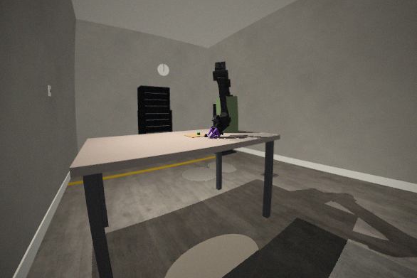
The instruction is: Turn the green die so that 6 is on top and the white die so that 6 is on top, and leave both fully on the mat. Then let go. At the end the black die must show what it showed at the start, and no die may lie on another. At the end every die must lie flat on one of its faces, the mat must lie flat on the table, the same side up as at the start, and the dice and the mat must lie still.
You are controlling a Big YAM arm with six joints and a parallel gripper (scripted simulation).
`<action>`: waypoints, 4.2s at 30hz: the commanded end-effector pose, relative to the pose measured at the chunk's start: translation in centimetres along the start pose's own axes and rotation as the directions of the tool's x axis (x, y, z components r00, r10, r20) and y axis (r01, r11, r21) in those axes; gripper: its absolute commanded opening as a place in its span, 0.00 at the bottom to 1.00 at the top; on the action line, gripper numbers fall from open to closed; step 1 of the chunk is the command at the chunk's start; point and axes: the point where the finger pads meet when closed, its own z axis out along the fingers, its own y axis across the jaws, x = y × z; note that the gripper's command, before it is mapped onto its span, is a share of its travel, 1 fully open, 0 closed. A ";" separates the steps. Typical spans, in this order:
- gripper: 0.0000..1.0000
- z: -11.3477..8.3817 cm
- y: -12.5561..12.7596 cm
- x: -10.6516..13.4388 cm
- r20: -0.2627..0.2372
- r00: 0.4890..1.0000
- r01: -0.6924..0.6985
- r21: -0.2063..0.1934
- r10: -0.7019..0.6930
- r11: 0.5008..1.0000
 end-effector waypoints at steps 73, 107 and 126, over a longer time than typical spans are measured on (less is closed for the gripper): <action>0.33 -7.3 0.0 -3.7 -0.003 1.000 -0.001 -0.002 0.001 1.000; 0.33 -6.0 0.2 -9.4 -0.500 0.865 -0.032 0.009 0.032 0.999; 0.33 -6.2 0.0 -9.8 -0.891 0.454 0.018 -0.015 -0.022 1.000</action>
